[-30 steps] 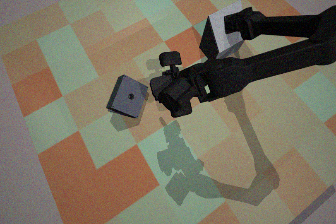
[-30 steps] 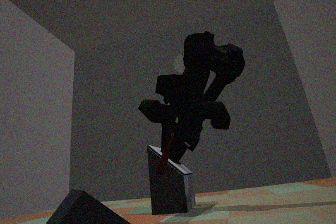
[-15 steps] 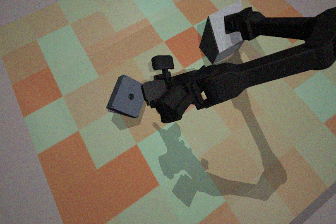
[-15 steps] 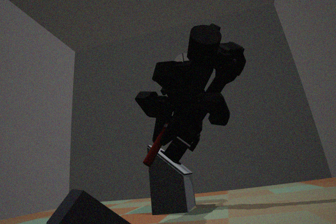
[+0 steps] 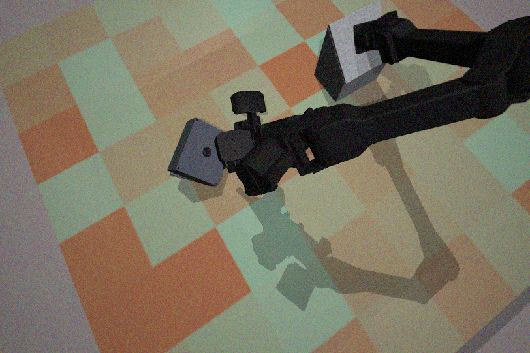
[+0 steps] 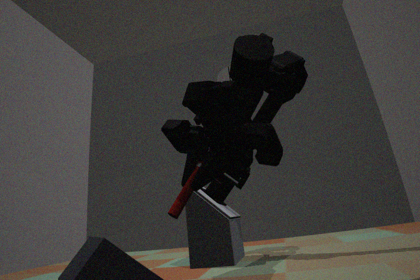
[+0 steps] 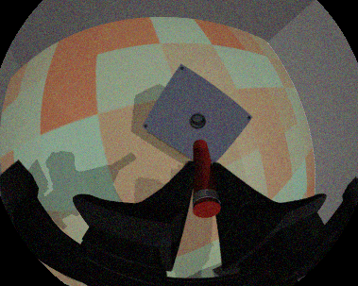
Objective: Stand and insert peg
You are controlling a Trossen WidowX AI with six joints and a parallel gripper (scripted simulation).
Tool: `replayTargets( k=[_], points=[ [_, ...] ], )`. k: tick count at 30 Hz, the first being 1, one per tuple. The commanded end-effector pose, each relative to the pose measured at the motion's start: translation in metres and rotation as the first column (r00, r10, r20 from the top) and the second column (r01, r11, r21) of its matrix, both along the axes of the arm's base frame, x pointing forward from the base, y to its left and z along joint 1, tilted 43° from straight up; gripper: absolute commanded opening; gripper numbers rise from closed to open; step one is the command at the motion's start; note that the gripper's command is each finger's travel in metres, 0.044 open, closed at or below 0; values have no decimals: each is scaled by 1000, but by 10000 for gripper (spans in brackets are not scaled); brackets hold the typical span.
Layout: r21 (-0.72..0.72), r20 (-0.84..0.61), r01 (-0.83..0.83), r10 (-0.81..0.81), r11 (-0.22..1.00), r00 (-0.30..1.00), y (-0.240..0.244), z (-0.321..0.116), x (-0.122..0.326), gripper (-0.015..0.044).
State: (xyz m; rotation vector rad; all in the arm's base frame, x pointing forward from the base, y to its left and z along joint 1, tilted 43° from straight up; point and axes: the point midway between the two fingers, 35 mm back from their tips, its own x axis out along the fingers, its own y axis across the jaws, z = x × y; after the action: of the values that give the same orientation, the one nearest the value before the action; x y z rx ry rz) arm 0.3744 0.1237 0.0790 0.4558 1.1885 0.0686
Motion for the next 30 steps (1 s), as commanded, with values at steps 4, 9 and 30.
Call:
replayTargets(
  k=[4, 9, 30],
  points=[
    [-2, 10, 9, -9, 1000, 1000, 3, -8, 8, 0],
    [-3, 12, 12, -12, 1000, 1000, 5, -15, 12, 0],
    [-8, 21, 13, -13, 1000, 1000, 11, -33, 21, 0]
  ],
)
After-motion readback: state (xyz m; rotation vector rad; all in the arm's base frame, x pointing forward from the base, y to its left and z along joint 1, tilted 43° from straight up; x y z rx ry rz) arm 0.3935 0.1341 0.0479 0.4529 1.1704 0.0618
